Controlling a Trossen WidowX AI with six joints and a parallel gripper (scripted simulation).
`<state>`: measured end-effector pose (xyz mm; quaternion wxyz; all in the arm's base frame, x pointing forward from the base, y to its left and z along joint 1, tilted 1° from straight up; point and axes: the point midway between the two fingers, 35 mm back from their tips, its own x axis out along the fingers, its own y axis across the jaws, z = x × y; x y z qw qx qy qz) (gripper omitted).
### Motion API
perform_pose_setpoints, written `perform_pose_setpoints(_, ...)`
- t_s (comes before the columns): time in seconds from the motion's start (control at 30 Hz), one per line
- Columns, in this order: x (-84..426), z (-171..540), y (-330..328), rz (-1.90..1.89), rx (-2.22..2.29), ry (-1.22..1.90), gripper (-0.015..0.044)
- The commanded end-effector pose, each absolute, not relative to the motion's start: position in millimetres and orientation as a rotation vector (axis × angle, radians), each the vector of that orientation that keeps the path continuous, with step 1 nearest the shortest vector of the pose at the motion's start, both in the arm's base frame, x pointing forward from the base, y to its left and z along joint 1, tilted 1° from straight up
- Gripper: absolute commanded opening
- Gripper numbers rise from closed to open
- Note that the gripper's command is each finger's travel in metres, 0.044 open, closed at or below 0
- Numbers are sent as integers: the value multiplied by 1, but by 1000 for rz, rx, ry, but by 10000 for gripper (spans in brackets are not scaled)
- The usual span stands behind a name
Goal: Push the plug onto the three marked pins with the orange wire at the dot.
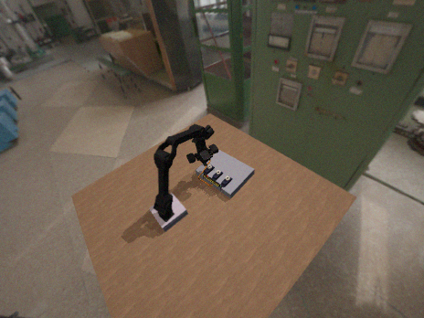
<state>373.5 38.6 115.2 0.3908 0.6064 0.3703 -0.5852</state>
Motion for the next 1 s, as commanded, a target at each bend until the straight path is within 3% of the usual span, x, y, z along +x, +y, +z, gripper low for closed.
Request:
perform_pose_setpoints(0.0,365,118,33,-1380,1437,1018,0)
perform_pose_setpoints(0.97,306,114,4,-715,726,1399,0)
